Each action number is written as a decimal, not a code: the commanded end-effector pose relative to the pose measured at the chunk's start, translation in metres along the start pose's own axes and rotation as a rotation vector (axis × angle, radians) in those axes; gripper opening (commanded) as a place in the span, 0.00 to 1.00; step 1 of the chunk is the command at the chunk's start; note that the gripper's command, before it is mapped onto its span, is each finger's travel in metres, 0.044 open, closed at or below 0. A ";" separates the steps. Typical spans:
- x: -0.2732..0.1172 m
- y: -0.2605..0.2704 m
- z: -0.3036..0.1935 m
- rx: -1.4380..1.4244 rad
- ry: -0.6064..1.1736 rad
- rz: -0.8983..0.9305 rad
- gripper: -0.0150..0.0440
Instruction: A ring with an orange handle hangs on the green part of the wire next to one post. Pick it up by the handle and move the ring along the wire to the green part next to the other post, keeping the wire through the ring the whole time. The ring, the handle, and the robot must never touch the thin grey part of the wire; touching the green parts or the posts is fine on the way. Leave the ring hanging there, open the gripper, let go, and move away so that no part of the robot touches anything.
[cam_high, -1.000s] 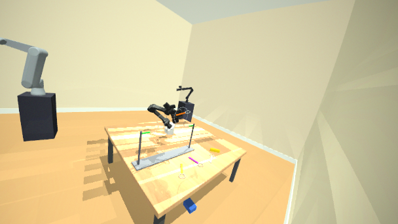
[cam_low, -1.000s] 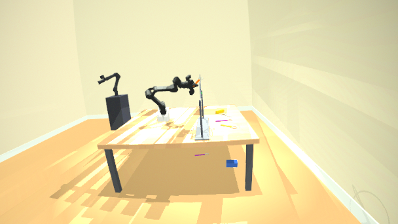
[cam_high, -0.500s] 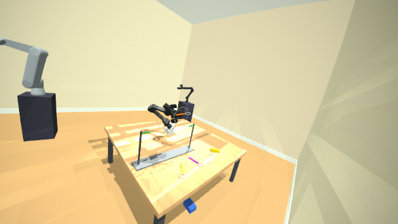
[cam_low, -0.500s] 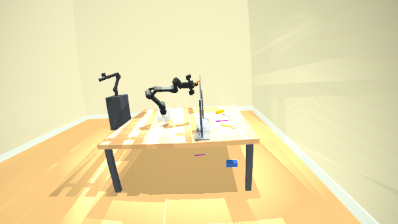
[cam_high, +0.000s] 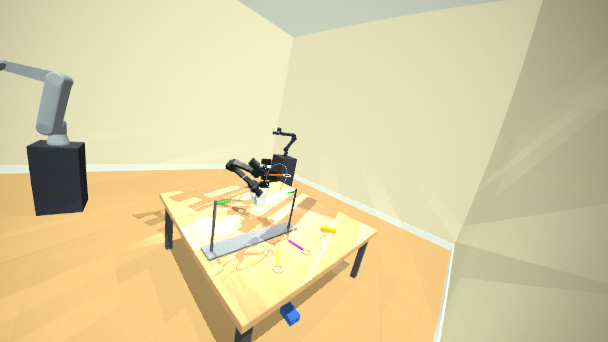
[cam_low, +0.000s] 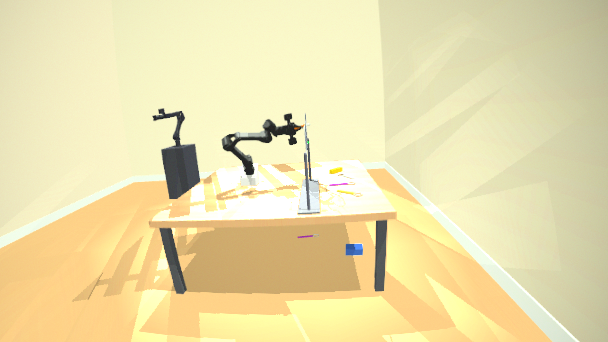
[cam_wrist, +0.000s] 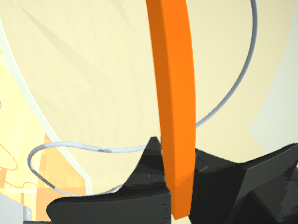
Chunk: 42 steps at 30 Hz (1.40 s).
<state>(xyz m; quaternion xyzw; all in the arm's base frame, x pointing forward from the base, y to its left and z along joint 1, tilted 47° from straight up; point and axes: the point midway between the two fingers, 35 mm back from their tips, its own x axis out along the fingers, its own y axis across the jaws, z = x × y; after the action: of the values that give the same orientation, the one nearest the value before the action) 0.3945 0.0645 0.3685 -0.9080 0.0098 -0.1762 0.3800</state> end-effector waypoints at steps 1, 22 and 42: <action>0.000 -0.003 0.000 -0.049 -0.008 -0.028 0.00; 0.001 -0.013 0.002 -0.296 -0.038 -0.139 0.00; 0.000 -0.020 0.005 -0.504 -0.063 -0.233 0.00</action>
<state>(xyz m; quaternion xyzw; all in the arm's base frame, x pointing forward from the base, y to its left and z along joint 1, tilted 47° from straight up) 0.3942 0.0801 0.3787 -0.9721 -0.0557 -0.1821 0.1372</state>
